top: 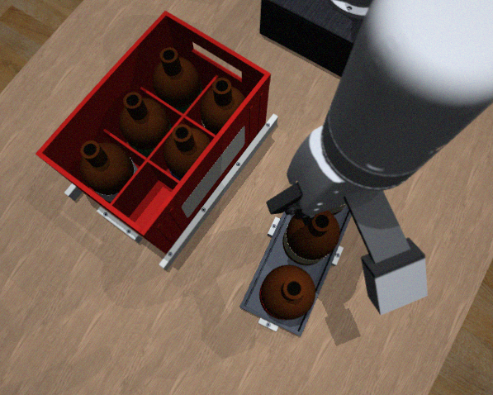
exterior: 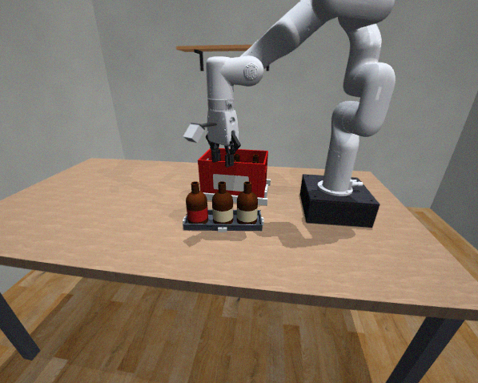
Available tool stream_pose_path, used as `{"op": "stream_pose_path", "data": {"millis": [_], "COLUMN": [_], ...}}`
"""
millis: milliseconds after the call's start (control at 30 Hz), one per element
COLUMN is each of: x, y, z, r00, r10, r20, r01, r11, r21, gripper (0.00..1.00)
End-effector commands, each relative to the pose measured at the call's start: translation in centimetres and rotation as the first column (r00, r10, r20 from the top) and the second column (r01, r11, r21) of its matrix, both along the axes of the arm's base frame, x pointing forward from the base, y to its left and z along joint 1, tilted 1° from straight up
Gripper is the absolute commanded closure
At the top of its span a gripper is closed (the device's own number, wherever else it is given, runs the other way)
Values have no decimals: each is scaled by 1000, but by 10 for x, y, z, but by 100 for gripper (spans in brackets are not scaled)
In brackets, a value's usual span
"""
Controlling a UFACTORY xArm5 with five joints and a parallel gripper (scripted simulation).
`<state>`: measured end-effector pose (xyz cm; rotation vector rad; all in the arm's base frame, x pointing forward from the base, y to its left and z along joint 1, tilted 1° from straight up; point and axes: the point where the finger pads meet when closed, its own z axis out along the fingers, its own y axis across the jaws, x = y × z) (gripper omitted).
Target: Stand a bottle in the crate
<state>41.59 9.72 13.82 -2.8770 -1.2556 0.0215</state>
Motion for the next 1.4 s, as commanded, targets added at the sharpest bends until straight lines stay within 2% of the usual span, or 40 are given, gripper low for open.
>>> {"op": "stream_pose_path", "data": {"millis": [0,833,1367], "x": [4,4,4], "y": [6,6,6], "z": [1,0,-10], "r00": [1000,1000,1000], "r10": [-5,-5,-5], "r20": [1,1,0], "r01": [5,5,5], "r11": [1000,1000,1000], "r21": [0,0,0], "gripper": [35,35,35]}}
